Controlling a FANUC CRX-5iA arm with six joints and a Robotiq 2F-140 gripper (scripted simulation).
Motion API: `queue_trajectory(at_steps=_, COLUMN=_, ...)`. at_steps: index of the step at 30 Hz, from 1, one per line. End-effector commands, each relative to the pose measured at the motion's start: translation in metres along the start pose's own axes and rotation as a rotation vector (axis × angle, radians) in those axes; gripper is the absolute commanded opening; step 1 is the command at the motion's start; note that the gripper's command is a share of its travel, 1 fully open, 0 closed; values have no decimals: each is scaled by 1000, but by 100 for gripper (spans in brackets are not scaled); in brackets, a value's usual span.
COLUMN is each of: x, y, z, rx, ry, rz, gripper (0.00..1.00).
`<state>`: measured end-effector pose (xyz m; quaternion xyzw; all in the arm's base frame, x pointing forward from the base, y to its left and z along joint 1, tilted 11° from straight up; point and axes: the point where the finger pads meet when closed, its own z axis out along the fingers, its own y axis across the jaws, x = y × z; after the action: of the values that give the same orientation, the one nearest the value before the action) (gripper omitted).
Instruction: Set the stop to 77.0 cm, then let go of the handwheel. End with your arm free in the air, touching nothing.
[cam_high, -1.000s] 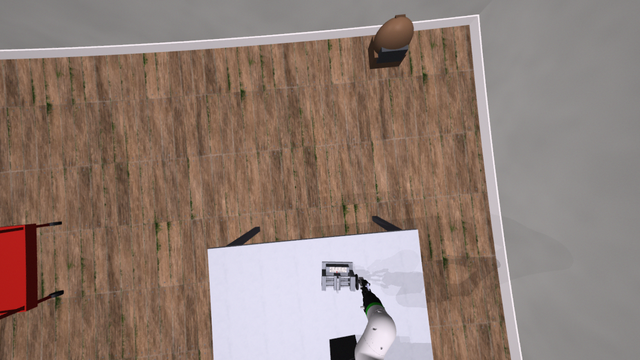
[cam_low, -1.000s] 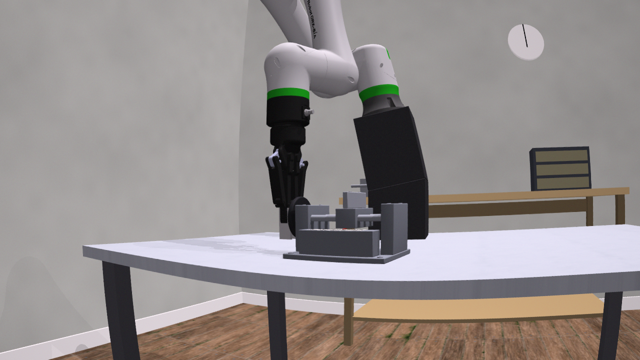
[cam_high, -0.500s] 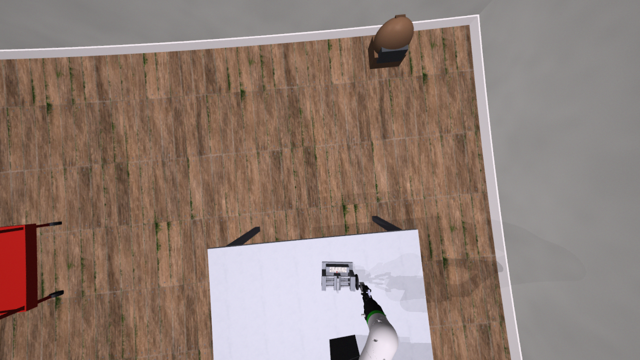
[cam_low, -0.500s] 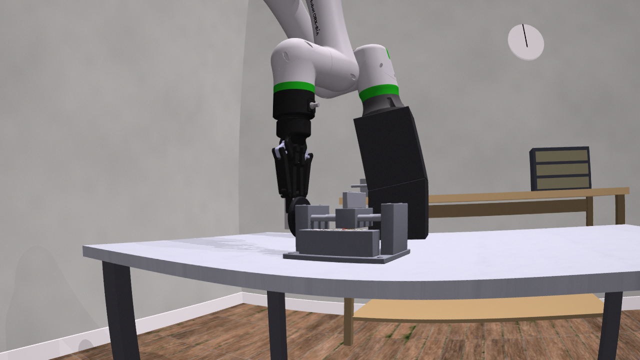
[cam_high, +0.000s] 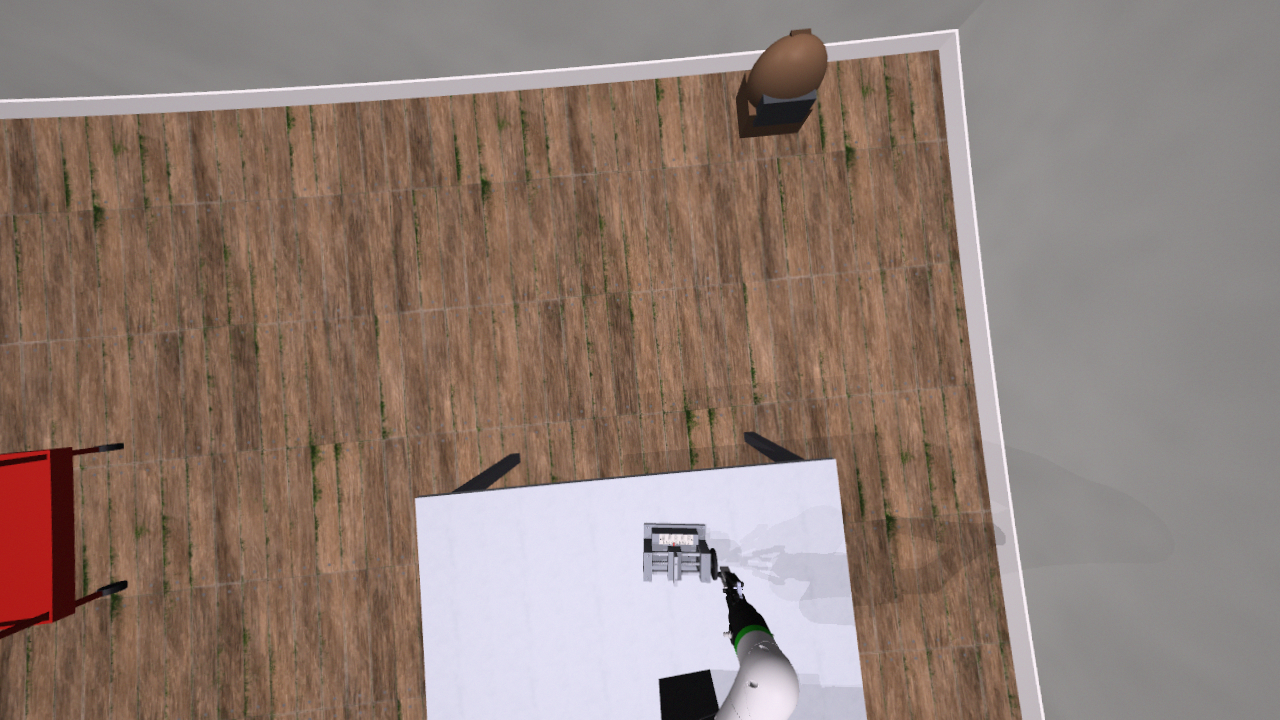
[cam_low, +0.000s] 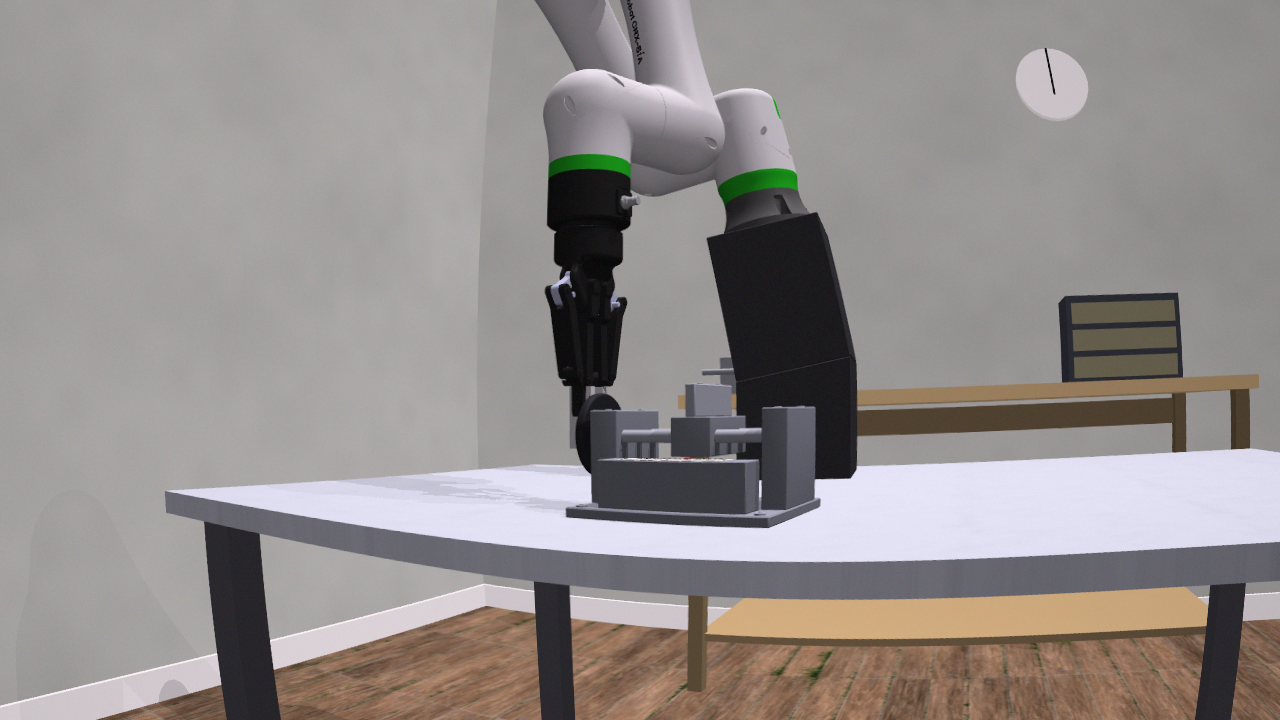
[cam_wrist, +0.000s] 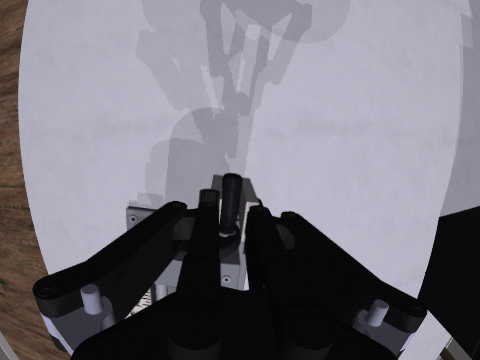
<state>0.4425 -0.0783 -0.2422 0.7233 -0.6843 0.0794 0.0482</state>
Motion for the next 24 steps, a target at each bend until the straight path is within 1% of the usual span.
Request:
queue_trajectory(at_steps=1, x=0, y=-1, z=-2, rx=-3, ry=-1, rz=0, gripper=4)
queue_trajectory(at_steps=24, x=0, y=-5, z=-14, rx=-3, ry=-1, rz=0, gripper=4)
